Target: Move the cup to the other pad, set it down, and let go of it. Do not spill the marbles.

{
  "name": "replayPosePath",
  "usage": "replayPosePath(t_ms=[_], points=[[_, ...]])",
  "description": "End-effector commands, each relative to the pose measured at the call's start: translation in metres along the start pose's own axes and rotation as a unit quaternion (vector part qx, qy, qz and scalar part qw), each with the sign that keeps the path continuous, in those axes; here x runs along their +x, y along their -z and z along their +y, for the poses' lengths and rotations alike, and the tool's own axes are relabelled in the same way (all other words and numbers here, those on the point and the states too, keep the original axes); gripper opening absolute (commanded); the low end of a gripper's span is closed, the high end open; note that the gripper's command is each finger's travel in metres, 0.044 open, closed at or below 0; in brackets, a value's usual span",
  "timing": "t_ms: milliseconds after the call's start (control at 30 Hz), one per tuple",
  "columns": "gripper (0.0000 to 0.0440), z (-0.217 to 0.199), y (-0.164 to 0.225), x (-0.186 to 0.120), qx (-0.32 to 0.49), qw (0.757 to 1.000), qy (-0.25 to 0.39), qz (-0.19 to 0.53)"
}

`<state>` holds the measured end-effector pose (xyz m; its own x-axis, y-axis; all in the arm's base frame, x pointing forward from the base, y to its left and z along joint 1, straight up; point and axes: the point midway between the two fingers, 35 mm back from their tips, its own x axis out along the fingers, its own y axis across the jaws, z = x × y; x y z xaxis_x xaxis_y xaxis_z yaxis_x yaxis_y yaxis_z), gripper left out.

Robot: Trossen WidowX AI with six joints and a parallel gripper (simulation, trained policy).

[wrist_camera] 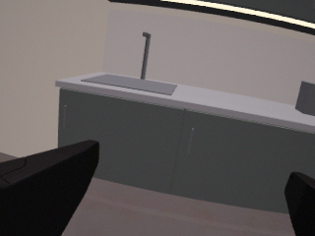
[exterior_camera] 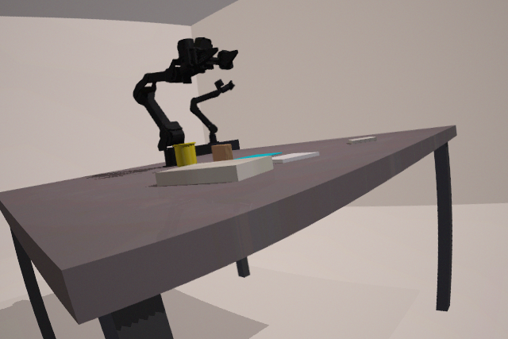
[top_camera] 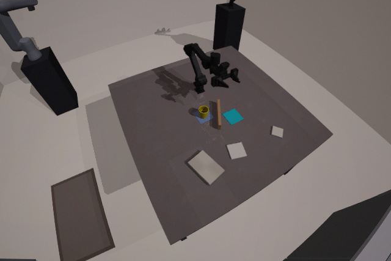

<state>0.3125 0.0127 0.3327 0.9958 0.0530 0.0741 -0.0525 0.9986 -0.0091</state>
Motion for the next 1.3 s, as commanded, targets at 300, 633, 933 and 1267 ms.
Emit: replayPosePath(t_ms=[300,633,933,1267], points=[[0.0137,0.001,0.016,-0.001,0.026,0.998,0.009,0.057],[0.0113,0.01,0.03,0.0,0.064,0.989,0.003,0.13],[0.0112,0.017,0.043,0.001,0.093,0.975,0.004,0.201],[0.0103,0.023,0.059,-0.002,0.108,0.953,0.011,0.283]])
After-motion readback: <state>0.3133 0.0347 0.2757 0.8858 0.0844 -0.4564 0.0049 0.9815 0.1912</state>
